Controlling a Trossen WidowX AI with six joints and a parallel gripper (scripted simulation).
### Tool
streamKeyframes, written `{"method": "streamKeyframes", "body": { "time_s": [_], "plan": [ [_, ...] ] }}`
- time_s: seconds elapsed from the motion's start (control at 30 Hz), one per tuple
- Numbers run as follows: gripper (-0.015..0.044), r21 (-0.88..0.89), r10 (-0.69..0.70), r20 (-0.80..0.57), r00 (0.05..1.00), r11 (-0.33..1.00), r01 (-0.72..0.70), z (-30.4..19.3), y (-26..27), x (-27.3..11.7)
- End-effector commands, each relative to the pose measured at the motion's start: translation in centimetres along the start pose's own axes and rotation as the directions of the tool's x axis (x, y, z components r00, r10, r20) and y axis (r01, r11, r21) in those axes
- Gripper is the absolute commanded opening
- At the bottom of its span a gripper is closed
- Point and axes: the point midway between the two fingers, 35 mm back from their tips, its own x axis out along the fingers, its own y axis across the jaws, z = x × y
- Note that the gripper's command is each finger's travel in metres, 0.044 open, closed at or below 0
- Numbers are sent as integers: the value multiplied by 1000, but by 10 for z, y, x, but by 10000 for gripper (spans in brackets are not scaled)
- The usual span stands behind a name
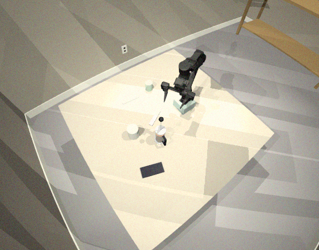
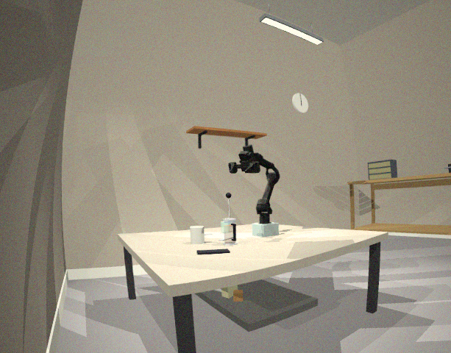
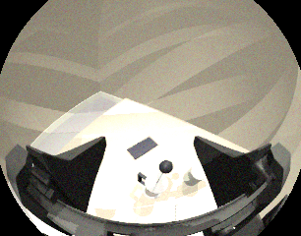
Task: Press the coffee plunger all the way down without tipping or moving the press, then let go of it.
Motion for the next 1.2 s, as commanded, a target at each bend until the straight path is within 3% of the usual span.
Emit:
{"method": "streamKeyframes", "body": {
  "time_s": [0.0,0.33,1.17],
  "plan": [
    [440,121,-115,-154,981,984,134,-39,-32,14],
    [440,123,-119,-154,981,983,139,-92,-29,39],
    [440,124,-121,-152,981,982,140,-96,-33,70]
  ]
}}
